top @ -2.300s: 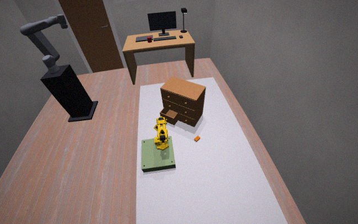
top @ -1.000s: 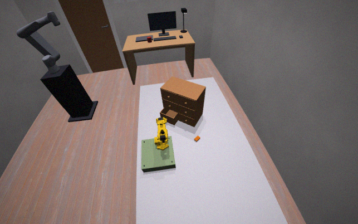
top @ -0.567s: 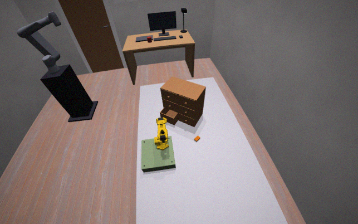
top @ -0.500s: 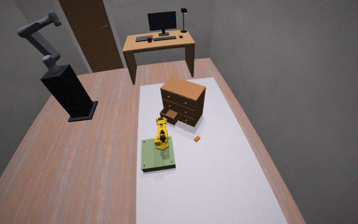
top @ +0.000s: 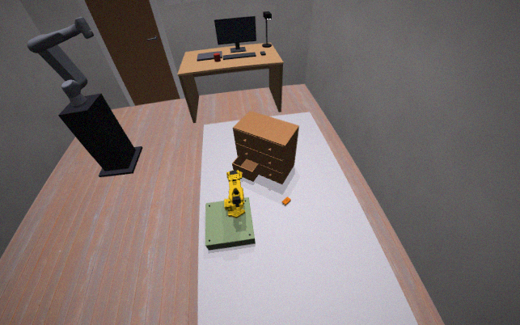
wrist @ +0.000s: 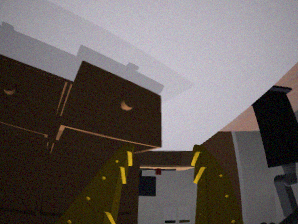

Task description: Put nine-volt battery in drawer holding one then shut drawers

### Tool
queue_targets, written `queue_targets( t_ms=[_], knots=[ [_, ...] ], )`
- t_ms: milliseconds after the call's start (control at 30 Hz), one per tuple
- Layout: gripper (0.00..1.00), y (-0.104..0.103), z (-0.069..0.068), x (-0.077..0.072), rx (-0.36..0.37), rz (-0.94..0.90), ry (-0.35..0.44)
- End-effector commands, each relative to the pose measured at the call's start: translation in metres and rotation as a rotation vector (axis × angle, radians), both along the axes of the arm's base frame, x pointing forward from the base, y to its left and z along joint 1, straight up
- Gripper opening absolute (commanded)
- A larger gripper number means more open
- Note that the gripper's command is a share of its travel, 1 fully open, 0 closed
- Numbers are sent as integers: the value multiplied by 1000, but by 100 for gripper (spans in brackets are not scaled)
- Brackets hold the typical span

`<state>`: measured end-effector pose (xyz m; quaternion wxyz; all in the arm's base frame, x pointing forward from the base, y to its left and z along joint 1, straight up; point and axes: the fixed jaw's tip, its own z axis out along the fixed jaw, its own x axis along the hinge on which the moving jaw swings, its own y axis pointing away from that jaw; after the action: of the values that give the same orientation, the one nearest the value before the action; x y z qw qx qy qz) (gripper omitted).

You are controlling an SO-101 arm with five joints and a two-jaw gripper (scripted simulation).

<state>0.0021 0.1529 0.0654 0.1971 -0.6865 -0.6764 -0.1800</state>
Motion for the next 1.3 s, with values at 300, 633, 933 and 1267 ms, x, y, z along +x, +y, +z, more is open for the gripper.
queue_targets(
  t_ms=[300, 633, 933, 1267],
  knots=[
    [21, -3, -4, -1, -18, 16, -4],
    [21, 16, -12, -5, 161, 65, -20],
    [21, 26, -16, -7, 286, 97, -34],
    [21, 33, -14, -9, 365, 113, -41]
  ],
)
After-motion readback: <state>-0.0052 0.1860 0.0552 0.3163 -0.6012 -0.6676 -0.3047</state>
